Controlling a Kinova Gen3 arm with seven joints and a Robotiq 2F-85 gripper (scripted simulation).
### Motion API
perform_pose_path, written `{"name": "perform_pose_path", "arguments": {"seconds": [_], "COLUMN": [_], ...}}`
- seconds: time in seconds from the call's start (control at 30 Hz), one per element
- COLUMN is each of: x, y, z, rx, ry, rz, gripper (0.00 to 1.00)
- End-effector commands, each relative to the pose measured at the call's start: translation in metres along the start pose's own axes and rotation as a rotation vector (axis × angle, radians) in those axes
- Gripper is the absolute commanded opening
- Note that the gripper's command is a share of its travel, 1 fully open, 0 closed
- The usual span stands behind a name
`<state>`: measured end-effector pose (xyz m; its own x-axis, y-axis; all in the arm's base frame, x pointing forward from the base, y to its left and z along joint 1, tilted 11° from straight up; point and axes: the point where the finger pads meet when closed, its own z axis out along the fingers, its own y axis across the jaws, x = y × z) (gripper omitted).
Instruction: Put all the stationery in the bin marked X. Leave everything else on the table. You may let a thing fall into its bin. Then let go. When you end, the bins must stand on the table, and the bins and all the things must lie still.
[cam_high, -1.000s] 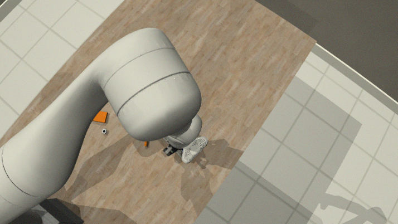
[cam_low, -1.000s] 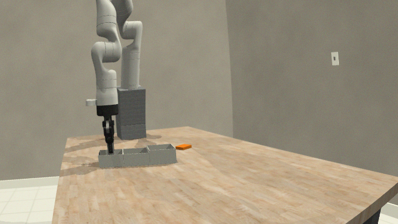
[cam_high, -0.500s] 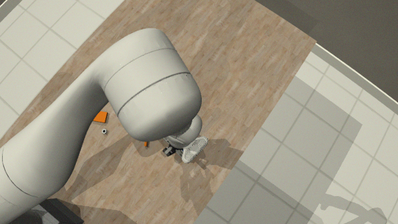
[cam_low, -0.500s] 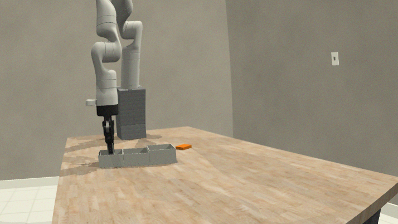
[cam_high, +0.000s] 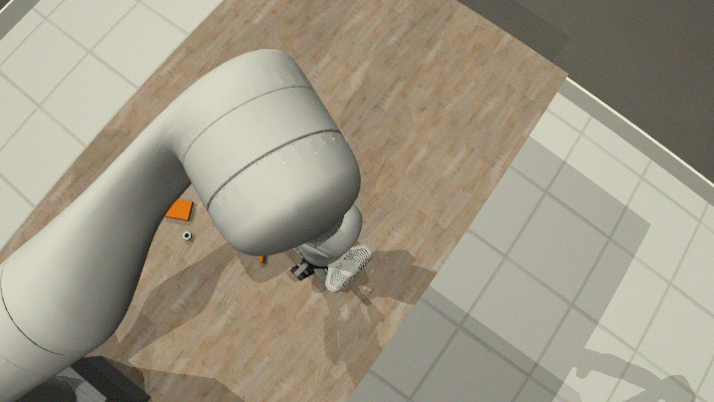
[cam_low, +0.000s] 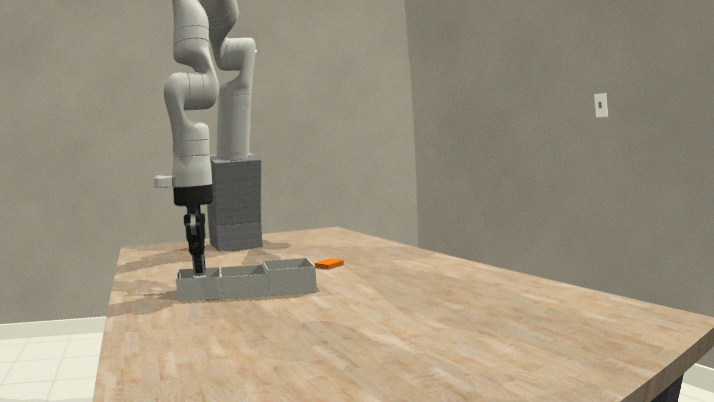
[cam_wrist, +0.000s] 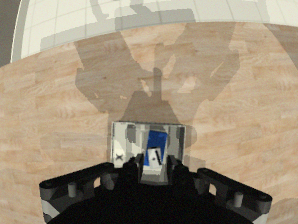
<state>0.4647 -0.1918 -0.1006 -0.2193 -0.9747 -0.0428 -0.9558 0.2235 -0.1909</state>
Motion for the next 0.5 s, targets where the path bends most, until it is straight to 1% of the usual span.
{"name": "perform_pose_path", "arguments": {"seconds": [0.0,0.47], "x": [0.001,0.001], "y": [-0.002,-0.002], "z": [-0.004,-0.023], "rx": [0.005,0.005], "ry": [0.002,0.002], "rz": [0.001,0.001], "gripper": [0.3,0.3]}}
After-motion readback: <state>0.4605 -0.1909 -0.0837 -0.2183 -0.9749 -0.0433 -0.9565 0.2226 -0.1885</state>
